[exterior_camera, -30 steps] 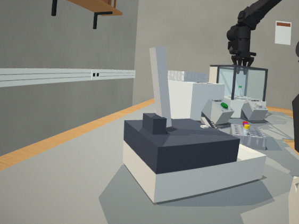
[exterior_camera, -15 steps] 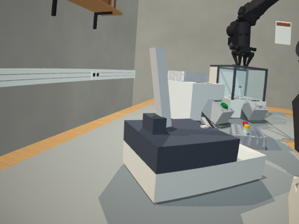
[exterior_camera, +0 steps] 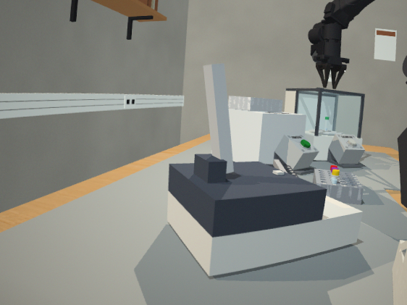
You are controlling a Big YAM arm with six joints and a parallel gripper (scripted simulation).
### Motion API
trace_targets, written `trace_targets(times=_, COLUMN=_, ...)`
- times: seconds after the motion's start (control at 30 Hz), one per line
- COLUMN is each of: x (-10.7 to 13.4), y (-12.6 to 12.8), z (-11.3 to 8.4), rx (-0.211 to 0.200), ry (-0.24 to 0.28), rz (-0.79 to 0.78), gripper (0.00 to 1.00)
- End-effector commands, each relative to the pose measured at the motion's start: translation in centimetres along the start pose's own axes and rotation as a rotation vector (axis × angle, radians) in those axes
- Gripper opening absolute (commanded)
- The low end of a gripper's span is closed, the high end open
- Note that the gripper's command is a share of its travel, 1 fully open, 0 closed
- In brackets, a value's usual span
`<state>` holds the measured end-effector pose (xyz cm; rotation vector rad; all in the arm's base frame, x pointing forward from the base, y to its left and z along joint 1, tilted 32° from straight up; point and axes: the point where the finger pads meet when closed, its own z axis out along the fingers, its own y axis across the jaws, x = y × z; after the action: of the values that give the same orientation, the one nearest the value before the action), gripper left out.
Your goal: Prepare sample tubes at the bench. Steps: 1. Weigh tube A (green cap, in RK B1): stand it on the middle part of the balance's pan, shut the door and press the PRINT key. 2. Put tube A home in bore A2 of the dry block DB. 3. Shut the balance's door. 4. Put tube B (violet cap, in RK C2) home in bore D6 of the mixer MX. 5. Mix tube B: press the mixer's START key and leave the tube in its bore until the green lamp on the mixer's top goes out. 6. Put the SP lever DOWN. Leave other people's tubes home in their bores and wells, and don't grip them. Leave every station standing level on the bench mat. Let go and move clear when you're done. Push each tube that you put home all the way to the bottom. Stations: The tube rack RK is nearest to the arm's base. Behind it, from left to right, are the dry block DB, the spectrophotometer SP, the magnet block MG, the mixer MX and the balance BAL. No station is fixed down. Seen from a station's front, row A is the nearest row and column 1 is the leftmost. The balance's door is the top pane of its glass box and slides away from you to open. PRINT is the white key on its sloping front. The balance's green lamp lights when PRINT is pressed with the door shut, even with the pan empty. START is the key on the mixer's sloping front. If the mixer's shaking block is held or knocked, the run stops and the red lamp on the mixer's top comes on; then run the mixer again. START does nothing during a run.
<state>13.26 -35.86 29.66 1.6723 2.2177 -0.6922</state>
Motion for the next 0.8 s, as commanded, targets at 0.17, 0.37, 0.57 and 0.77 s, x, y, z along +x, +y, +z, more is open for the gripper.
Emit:
trace_targets(times=0.17, x=-1.8, y=0.3, z=-2.5, rx=-0.008, ry=-0.027, rz=0.008, gripper=0.36)
trace_targets(times=0.37, x=-1.8, y=-0.2, z=-4.9, rx=-0.013, ry=-0.060, rz=0.020, gripper=0.36)
trace_targets(times=0.57, x=-1.7, y=-0.2, z=-5.9, rx=-0.014, ry=-0.058, rz=0.020, gripper=0.36)
trace_targets(times=0.77, x=-1.7, y=0.3, z=-5.3, rx=-0.009, ry=-0.028, rz=0.009, gripper=0.36)
